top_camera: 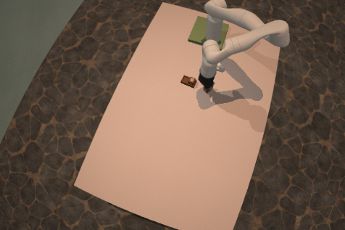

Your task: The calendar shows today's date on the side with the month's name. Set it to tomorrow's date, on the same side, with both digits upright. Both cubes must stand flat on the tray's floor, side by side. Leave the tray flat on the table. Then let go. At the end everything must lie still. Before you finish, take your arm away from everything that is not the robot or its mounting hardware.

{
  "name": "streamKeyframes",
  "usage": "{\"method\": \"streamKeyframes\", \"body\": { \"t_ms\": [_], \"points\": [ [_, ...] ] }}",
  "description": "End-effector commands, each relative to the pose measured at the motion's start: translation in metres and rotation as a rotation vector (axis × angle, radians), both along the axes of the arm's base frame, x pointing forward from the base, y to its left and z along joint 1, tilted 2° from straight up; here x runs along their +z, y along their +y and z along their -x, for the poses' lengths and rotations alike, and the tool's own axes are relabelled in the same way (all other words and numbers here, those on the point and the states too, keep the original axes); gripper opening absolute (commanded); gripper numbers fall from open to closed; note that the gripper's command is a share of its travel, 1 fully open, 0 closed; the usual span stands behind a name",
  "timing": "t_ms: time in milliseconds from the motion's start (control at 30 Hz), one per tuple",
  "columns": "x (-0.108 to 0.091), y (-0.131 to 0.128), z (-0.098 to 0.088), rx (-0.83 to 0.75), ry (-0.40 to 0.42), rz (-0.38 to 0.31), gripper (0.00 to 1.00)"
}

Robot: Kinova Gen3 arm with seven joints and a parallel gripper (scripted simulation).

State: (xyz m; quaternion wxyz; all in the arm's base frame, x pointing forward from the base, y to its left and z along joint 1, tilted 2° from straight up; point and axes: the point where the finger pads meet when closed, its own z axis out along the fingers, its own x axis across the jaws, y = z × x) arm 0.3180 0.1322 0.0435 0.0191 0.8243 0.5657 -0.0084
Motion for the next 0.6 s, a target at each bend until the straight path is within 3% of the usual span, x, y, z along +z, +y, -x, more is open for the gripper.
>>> {"method": "streamKeyframes", "body": {
  "t_ms": [0, 133, 567],
  "points": [
    [0.009, 0.003, -0.002, 0.005, -0.007, -0.008, 0.9],
    [0.02, 0.004, -0.002, 0.005, -0.007, -0.008, 0.9],
    [0.026, 0.004, -0.001, 0.005, -0.019, -0.003, 0.9]
  ]
}}
